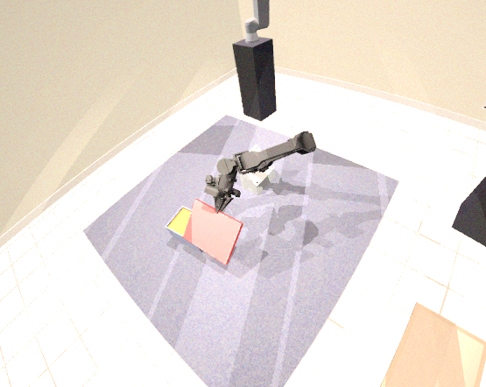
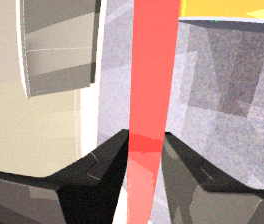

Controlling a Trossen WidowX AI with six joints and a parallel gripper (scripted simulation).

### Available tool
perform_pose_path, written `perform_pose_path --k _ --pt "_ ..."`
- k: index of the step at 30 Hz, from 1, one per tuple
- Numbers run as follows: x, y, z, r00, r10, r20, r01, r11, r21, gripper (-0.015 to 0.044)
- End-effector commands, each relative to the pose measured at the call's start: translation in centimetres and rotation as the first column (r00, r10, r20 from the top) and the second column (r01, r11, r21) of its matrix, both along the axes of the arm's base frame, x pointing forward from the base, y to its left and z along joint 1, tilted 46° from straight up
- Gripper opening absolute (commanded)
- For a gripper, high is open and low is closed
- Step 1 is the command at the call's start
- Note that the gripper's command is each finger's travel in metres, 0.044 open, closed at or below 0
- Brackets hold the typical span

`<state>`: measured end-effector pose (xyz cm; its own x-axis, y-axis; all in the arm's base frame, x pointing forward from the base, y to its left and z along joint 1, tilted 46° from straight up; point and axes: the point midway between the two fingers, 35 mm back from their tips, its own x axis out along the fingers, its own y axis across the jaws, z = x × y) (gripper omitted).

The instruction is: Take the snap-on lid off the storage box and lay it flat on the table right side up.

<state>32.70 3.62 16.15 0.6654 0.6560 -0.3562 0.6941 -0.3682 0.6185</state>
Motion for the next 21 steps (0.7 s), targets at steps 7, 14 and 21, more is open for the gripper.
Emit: perform_pose_path --k 7,14,21 --pt "-0.8 1.2 1.5 1.0 -0.008 -0.001 0.008 1.0 0.001 0.0" --pt "-1.3 2.1 2.5 1.0 -0.008 -0.001 0.008 1.0 0.001 0.0" --pt "-1.8 3.0 3.4 1.0 -0.008 -0.001 0.008 1.0 0.002 0.0"
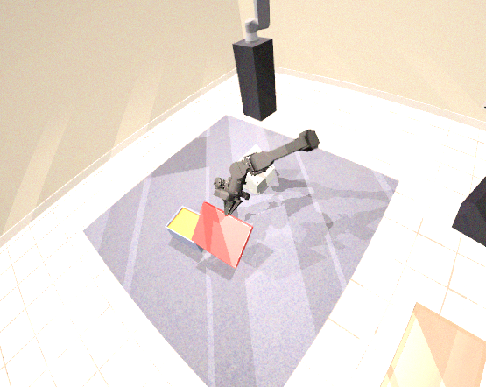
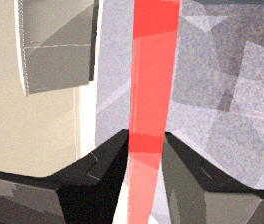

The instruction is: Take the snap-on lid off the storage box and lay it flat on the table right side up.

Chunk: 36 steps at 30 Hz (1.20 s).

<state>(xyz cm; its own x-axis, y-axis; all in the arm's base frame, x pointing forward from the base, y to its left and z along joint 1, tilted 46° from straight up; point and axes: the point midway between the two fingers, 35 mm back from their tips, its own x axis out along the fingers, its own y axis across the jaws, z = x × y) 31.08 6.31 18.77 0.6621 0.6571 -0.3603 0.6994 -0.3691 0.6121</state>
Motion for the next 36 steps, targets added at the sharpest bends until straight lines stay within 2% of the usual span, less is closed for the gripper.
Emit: perform_pose_path --k 1,36 --pt "-0.2 0.4 1.0 1.0 -0.009 0.007 0.009 1.0 0.0 0.0" --pt "-2.8 4.9 5.8 1.0 -0.009 0.007 0.009 1.0 0.002 0.0"
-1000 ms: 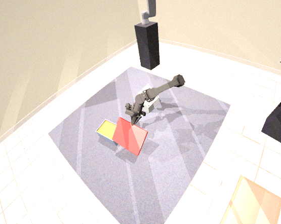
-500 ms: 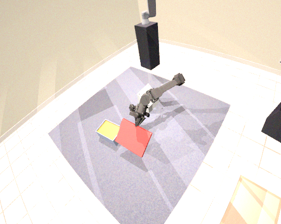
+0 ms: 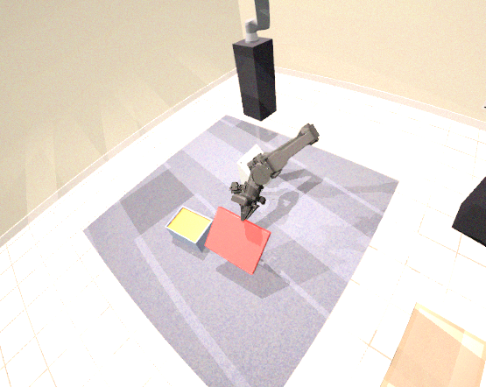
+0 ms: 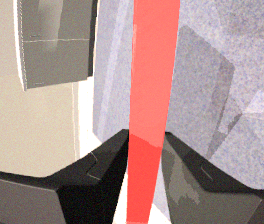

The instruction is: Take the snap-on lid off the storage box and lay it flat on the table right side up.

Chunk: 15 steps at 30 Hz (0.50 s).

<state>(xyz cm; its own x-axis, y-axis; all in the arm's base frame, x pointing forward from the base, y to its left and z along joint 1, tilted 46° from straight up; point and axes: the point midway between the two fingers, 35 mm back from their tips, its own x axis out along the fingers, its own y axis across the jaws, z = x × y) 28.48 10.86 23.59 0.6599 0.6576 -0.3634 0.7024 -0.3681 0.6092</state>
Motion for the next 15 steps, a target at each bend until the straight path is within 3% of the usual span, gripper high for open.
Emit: perform_pose_path --k 1,15 --pt "-0.2 0.4 1.1 1.0 -0.01 0.011 0.01 1.0 0.002 0.0" --pt "-1.3 2.2 3.1 1.0 -0.01 0.012 0.01 1.0 0.004 0.0"
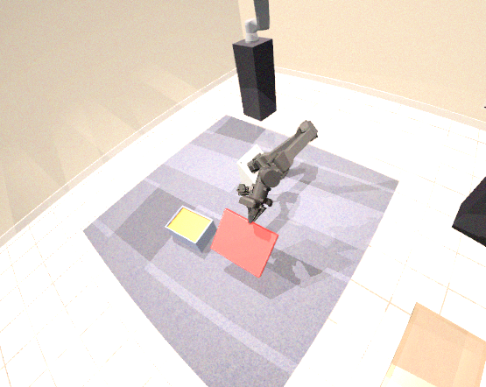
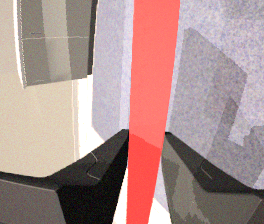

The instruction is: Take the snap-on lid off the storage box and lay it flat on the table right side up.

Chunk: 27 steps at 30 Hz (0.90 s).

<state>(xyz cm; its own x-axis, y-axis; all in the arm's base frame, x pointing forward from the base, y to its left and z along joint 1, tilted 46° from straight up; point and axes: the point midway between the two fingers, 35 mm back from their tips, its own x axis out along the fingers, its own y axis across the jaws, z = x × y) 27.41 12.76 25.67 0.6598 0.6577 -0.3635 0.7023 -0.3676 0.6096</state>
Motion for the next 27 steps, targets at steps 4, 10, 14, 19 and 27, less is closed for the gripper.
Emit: perform_pose_path --k 4,10,14,19,27 --pt "-0.5 0.8 1.6 1.0 -0.01 0.012 0.01 1.0 0.005 0.0" --pt "-0.9 1.6 2.4 1.0 -0.01 0.012 0.01 1.0 0.005 0.0" --pt "-1.2 2.1 3.0 1.0 -0.01 0.012 0.01 1.0 0.006 0.0" --pt "-1.6 2.7 3.7 1.0 -0.01 0.013 0.01 1.0 0.007 0.0" --pt "-1.8 3.0 4.0 1.0 -0.01 0.013 0.01 1.0 0.007 0.0"
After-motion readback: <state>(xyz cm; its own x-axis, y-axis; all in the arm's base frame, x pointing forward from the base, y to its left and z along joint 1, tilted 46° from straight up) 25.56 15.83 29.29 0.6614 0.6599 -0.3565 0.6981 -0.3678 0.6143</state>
